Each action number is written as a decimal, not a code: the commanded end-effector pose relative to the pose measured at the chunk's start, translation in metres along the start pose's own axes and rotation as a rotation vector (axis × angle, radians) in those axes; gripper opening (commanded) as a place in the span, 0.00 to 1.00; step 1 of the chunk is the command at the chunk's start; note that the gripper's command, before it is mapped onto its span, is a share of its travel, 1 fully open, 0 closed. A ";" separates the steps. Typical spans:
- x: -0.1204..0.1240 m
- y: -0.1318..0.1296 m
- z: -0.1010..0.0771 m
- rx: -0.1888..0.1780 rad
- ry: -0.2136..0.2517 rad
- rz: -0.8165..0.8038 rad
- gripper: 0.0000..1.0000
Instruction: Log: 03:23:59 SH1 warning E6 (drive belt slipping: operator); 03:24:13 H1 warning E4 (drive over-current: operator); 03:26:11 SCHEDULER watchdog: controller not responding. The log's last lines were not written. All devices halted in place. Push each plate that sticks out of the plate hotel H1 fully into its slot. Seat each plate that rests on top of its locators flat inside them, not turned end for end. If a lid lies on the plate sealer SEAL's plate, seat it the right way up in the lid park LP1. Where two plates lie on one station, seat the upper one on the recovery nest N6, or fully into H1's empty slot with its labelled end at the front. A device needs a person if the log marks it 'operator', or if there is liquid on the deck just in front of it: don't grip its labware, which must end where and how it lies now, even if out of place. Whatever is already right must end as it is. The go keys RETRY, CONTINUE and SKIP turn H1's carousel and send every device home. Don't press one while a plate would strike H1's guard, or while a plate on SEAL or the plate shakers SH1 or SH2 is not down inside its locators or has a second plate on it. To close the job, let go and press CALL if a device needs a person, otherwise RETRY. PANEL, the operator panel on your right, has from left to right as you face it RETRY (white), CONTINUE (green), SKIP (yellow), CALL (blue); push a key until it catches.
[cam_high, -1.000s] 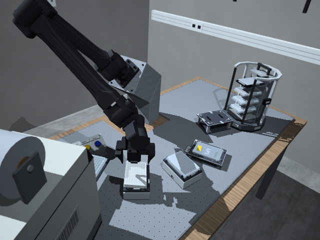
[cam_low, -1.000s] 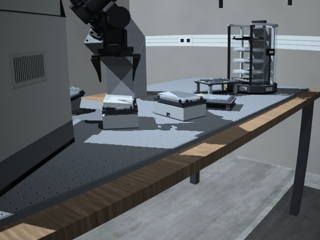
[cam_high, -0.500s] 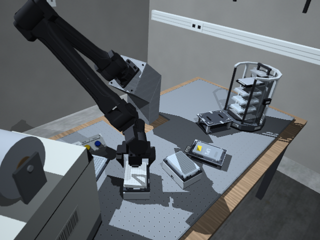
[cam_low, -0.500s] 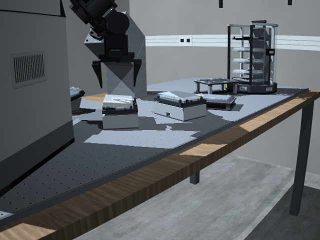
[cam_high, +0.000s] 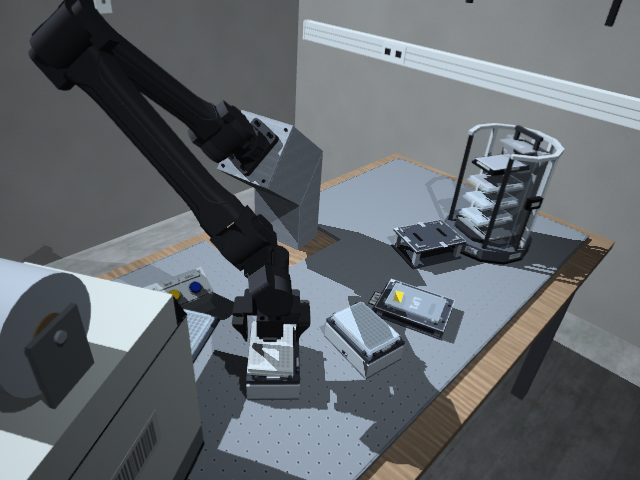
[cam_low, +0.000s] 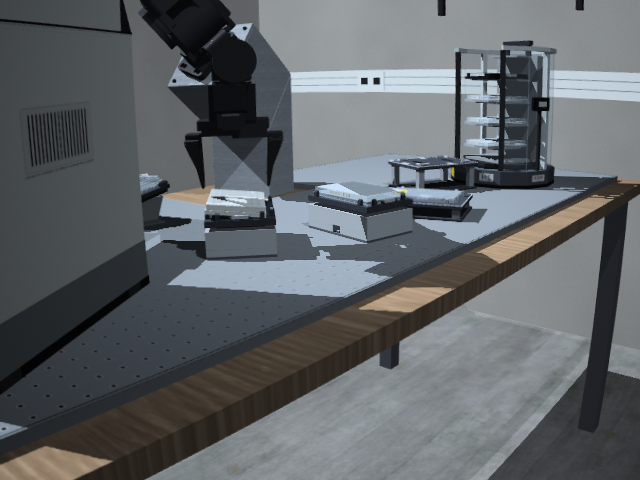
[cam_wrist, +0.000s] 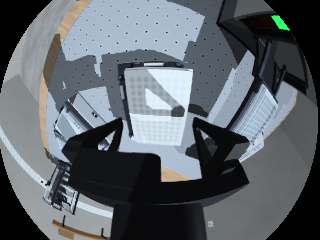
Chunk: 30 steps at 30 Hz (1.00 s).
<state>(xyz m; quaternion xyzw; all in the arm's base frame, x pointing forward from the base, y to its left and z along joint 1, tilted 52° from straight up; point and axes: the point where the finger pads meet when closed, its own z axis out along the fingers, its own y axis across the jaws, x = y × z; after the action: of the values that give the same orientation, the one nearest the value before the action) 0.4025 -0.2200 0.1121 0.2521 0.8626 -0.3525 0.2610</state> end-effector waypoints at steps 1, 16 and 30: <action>-0.001 -0.001 0.010 0.004 -0.001 -0.005 1.00; -0.008 -0.002 0.026 0.004 -0.010 0.003 1.00; -0.005 0.001 0.028 -0.002 -0.013 0.000 1.00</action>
<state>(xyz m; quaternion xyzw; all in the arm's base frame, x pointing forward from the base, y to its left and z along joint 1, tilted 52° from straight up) 0.4103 -0.2415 0.0938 0.2505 0.8629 -0.3534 0.2604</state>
